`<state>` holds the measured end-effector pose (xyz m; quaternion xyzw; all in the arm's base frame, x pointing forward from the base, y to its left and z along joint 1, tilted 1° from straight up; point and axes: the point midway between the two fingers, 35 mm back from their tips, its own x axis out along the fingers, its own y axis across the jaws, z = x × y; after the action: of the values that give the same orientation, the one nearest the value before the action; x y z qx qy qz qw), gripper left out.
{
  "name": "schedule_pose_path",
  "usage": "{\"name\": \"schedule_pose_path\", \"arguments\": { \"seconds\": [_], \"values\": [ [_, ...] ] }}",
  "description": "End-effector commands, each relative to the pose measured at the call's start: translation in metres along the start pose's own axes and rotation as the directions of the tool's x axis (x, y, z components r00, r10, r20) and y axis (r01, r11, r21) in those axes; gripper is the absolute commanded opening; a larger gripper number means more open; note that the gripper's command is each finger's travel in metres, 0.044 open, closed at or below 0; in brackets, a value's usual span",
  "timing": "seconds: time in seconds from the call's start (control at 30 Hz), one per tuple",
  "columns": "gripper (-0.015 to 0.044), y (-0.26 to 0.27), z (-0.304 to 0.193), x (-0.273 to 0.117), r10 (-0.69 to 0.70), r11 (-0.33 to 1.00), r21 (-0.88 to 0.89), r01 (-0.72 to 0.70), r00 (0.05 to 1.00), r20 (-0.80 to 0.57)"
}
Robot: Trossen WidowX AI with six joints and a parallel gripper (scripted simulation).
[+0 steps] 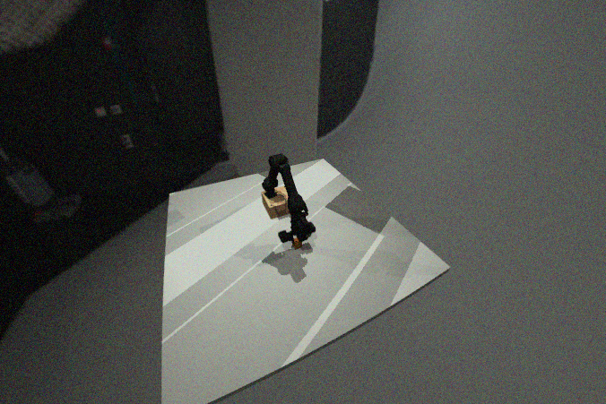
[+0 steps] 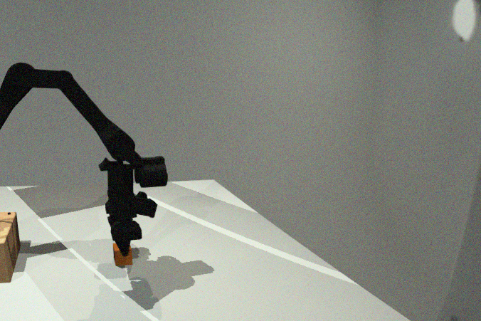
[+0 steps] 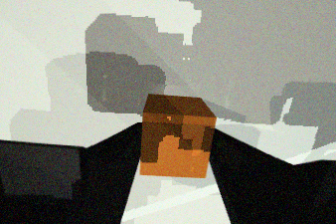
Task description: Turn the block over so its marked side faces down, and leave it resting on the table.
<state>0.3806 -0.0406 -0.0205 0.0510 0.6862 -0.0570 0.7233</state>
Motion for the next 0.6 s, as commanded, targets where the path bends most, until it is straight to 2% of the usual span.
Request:
{"name": "schedule_pose_path", "arguments": {
  "seconds": [0.0,0.17,0.37,0.57],
  "values": [
    [0.0012,0.000,-0.002,-0.002,0.003,1.000,-0.003,-0.003,1.000,-0.008],
    [0.0000,0.000,-0.002,-0.027,0.003,1.000,-0.003,-0.003,1.000,-0.008],
    [0.0000,0.000,-0.001,-0.026,0.003,1.000,-0.003,-0.003,1.000,0.002],
    [0.0000,0.001,0.001,-0.021,0.003,1.000,-0.004,-0.003,0.996,0.091]
  ]
}}
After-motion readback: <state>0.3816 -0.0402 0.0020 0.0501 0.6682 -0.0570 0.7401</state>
